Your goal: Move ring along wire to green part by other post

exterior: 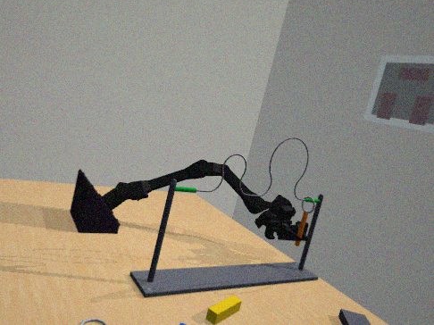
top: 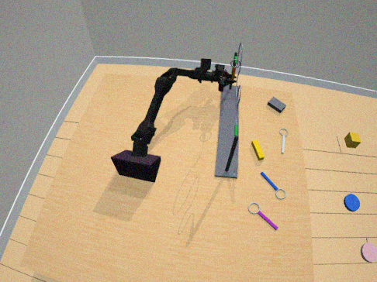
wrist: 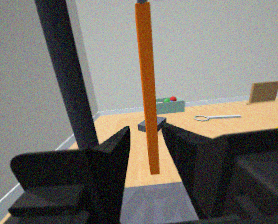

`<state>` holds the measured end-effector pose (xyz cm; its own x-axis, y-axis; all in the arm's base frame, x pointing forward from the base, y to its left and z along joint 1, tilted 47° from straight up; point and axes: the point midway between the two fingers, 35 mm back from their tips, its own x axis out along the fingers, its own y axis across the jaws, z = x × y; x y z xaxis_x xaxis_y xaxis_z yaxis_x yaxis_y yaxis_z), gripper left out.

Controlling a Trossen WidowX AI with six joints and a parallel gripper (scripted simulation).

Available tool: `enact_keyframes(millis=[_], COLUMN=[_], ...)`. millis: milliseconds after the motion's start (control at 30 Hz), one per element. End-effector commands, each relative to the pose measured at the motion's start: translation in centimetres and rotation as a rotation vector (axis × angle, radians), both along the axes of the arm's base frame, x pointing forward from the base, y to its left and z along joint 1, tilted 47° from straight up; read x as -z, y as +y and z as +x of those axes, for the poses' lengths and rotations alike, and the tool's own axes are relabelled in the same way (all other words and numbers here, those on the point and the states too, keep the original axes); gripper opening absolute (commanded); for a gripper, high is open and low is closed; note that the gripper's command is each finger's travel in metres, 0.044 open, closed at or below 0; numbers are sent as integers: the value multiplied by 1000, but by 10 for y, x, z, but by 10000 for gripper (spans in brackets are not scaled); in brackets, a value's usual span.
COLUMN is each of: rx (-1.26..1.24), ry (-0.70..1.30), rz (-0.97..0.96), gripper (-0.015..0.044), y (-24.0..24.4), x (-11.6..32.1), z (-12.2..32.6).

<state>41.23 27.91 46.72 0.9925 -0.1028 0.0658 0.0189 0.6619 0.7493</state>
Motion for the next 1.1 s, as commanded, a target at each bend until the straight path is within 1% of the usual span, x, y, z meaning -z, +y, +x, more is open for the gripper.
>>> enact_keyframes(millis=[0,233,1067], rx=[-8,-8,-8], ry=[8,8,8], rz=[-7,-7,-7], gripper=[160,160,160], y=[4,2,2], x=[6,6,6], z=[9,19,19])
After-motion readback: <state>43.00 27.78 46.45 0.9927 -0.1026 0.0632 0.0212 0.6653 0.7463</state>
